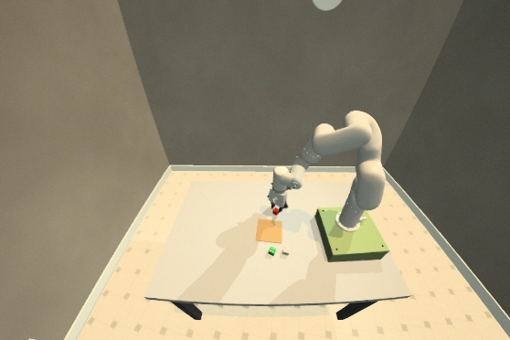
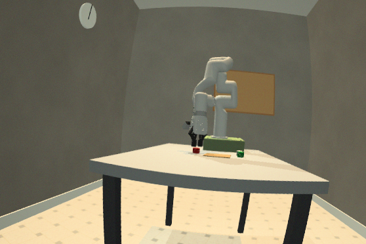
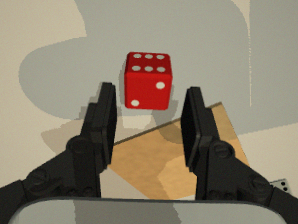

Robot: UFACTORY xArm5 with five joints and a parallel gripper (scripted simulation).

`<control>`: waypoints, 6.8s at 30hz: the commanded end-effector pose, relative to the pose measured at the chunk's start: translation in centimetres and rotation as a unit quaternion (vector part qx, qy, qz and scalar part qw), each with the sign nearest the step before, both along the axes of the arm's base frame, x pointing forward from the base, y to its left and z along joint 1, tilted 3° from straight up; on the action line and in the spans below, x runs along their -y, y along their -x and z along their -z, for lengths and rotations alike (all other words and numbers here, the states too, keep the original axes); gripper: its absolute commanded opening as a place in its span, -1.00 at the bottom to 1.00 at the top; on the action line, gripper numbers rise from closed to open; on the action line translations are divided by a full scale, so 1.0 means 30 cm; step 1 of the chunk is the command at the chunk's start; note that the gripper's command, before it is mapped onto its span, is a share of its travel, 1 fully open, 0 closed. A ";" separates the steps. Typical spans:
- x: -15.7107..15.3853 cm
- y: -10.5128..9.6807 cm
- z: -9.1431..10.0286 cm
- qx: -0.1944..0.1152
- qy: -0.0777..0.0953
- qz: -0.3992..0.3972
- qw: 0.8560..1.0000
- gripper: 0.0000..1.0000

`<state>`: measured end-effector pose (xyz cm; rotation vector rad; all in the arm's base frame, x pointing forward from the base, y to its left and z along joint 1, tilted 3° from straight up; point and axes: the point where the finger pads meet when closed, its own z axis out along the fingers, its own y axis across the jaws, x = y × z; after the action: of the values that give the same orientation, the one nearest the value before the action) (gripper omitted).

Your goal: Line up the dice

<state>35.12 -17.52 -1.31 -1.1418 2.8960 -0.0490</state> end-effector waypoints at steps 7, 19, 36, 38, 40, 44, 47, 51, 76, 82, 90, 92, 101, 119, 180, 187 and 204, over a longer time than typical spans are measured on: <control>0.002 -0.004 -0.003 0.001 0.001 0.000 1.000 -0.05; 0.002 -0.004 -0.003 0.001 0.001 0.000 1.000 -0.05; 0.002 -0.004 -0.003 0.001 0.001 0.000 1.000 -0.05; 0.002 -0.004 -0.003 0.001 0.001 0.000 1.000 -0.05; 0.002 -0.004 -0.003 0.001 0.001 0.000 1.000 -0.05; 0.002 -0.004 -0.003 0.001 0.001 0.000 1.000 -0.05; 0.002 -0.004 -0.003 0.001 0.001 0.000 1.000 -0.05; 0.002 -0.004 -0.003 0.001 0.001 0.000 1.000 -0.05; 0.002 -0.004 -0.003 0.001 0.001 0.000 1.000 -0.05; 0.002 -0.004 -0.003 0.001 0.001 0.000 1.000 -0.05; 0.002 -0.004 -0.003 0.001 0.001 0.000 1.000 -0.05; 0.002 -0.004 -0.003 0.001 0.001 0.000 1.000 -0.05; 0.002 -0.004 -0.003 0.001 0.001 0.000 1.000 -0.05; 0.002 -0.004 -0.003 0.001 0.001 0.000 1.000 -0.05; -0.002 -0.010 0.111 0.001 0.001 0.000 1.000 -0.05; -0.002 -0.010 0.111 0.001 0.001 0.000 1.000 -0.05; -0.002 -0.010 0.111 0.001 0.001 0.000 1.000 -0.05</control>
<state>35.33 -17.41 -4.72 -1.1417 2.8957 -0.0490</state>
